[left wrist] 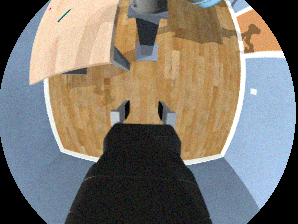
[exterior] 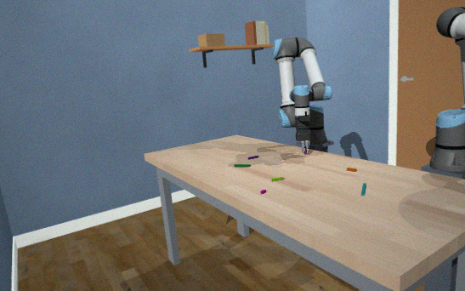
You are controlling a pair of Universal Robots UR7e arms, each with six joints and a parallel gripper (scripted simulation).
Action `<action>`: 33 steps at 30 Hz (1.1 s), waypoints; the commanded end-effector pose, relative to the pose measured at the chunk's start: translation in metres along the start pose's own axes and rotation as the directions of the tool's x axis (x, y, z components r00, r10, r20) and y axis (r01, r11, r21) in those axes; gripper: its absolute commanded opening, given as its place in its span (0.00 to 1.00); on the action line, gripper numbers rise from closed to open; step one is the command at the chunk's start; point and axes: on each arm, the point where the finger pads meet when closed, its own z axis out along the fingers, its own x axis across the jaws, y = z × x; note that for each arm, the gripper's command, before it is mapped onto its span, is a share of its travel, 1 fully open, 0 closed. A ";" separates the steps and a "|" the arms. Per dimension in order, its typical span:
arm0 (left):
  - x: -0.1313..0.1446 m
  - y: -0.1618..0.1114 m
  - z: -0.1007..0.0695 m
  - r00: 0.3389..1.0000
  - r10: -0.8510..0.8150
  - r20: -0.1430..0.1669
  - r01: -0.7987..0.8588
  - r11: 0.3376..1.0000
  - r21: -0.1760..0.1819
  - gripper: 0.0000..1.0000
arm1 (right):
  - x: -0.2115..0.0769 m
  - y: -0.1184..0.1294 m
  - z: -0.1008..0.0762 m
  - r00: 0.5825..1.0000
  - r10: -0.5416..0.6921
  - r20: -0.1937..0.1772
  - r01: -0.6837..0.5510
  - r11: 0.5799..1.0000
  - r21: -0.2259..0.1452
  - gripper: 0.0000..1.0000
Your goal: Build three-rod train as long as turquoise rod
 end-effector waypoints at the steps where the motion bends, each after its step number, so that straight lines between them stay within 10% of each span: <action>1: 0.000 0.000 0.000 1.000 0.000 0.000 0.000 1.000 -0.001 1.00 | 0.000 0.000 0.001 1.000 0.000 0.000 0.000 1.000 0.001 0.24; 33: 0.000 0.000 0.000 1.000 0.000 0.000 0.000 1.000 -0.001 1.00 | 0.000 0.000 0.012 1.000 0.000 0.000 0.000 1.000 0.001 0.24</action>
